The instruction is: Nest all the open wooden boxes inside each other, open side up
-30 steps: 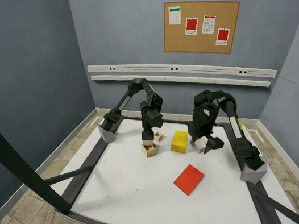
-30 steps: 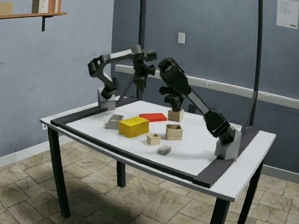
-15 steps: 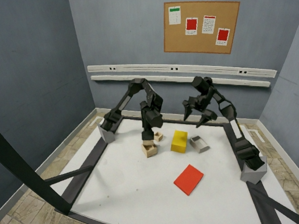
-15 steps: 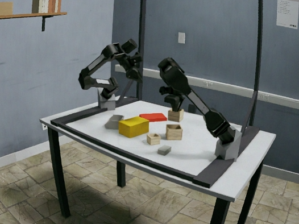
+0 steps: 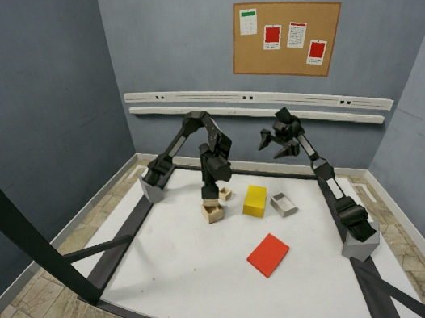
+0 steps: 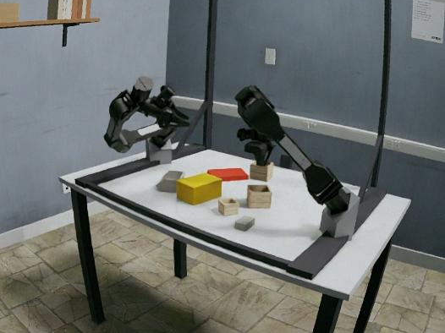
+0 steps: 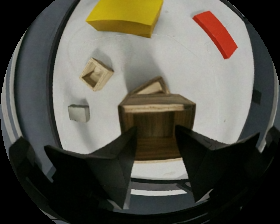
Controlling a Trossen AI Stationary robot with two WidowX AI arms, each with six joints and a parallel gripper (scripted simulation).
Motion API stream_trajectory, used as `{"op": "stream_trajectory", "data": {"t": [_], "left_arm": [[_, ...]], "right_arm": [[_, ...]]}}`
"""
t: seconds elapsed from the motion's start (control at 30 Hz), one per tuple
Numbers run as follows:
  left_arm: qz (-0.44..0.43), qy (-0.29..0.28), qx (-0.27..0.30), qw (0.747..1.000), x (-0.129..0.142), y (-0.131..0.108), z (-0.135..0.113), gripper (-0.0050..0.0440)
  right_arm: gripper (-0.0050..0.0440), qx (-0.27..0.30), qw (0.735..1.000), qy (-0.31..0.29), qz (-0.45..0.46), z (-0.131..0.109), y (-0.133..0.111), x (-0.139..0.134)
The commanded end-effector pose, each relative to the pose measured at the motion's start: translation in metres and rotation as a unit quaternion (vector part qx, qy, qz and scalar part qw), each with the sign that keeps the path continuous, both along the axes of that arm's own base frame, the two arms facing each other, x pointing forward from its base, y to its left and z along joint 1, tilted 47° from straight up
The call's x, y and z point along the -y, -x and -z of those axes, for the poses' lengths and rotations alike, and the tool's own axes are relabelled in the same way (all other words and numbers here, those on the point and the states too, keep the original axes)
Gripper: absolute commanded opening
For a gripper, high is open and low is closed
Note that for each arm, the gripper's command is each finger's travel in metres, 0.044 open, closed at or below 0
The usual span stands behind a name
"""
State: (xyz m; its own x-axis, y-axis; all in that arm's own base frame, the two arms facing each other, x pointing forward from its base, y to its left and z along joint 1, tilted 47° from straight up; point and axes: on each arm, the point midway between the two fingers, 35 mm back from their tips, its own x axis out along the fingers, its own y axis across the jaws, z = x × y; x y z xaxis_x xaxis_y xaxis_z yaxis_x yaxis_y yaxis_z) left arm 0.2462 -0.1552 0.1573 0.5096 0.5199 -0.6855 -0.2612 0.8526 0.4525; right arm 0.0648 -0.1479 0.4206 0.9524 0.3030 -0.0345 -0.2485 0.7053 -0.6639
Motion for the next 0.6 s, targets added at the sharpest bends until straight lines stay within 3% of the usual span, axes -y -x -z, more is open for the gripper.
{"op": "stream_trajectory", "data": {"t": [0.0, 0.17, 0.57], "left_arm": [[0.001, 0.006, 0.005, 1.0, 0.002, -0.001, -0.004, 0.0257], [0.001, 0.006, 0.005, 1.0, 0.002, -0.001, -0.004, 0.0257], [0.024, -0.007, -0.009, 1.0, 0.004, -0.002, -0.006, 0.0257]], "right_arm": [[0.04, 0.069, 0.997, -0.007, -0.032, 0.0, 0.012, 0.048], [0.04, 0.099, 0.994, -0.012, -0.038, 0.007, 0.014, 0.073], [0.04, 0.095, 0.995, -0.004, -0.038, 0.004, 0.013, 0.068]]}}
